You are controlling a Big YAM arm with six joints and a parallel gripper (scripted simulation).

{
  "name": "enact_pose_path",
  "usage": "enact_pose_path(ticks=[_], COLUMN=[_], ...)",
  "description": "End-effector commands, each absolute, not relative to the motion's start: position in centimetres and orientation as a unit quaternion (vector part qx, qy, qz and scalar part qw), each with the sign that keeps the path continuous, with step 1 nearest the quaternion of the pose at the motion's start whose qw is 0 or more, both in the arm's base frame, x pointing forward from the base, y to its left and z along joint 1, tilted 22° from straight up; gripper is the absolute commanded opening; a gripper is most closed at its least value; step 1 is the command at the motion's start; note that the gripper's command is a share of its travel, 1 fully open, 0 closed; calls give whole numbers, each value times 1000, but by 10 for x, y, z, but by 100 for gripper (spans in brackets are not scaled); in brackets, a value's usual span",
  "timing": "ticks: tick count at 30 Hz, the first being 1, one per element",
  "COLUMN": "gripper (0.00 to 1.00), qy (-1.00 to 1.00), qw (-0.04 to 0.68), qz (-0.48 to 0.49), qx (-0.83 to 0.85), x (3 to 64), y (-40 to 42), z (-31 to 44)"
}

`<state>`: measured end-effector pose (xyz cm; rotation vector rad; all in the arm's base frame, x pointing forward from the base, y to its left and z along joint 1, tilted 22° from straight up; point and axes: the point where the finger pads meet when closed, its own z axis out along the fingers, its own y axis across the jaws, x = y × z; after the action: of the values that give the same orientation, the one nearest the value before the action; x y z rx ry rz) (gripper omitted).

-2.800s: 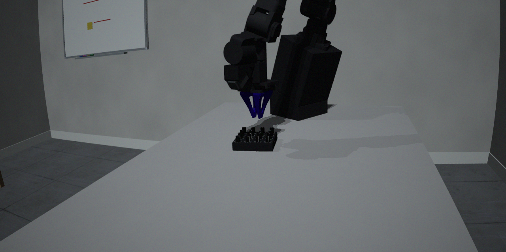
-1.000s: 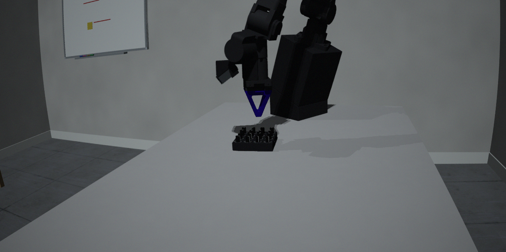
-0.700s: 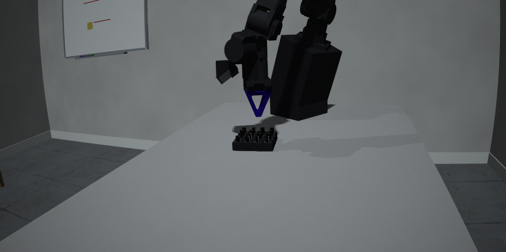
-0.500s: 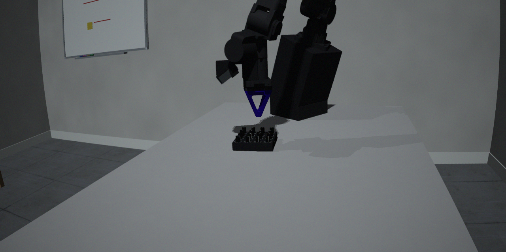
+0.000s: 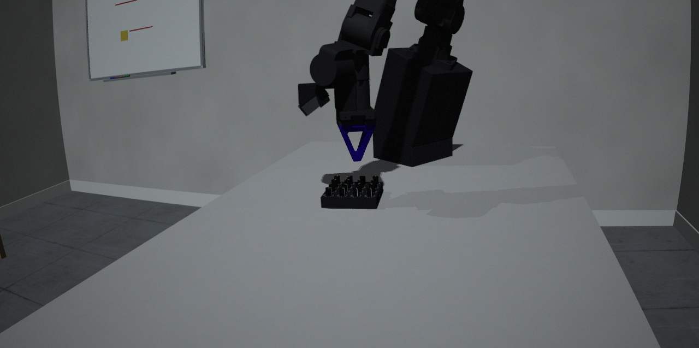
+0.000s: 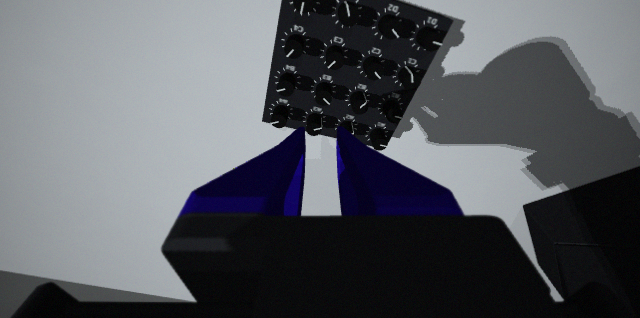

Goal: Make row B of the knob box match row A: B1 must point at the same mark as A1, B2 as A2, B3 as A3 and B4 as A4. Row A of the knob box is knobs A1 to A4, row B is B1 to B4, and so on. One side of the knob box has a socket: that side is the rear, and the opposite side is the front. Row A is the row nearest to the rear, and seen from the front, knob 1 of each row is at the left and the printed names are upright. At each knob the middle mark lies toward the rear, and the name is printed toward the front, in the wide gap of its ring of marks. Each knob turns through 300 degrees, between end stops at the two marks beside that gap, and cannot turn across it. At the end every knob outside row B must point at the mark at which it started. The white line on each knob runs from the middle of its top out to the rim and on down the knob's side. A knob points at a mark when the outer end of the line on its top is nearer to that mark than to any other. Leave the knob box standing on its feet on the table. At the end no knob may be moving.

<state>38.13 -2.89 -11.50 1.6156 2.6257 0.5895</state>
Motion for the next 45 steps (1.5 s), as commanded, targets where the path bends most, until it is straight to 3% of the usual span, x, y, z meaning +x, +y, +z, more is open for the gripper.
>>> enact_pose_path(ticks=[1,45], gripper=[18,18], qy=[832,836], qw=[-1,8], qz=[186,189], qx=[523,515], x=[378,397], y=[-30,-14], z=[-120,-154])
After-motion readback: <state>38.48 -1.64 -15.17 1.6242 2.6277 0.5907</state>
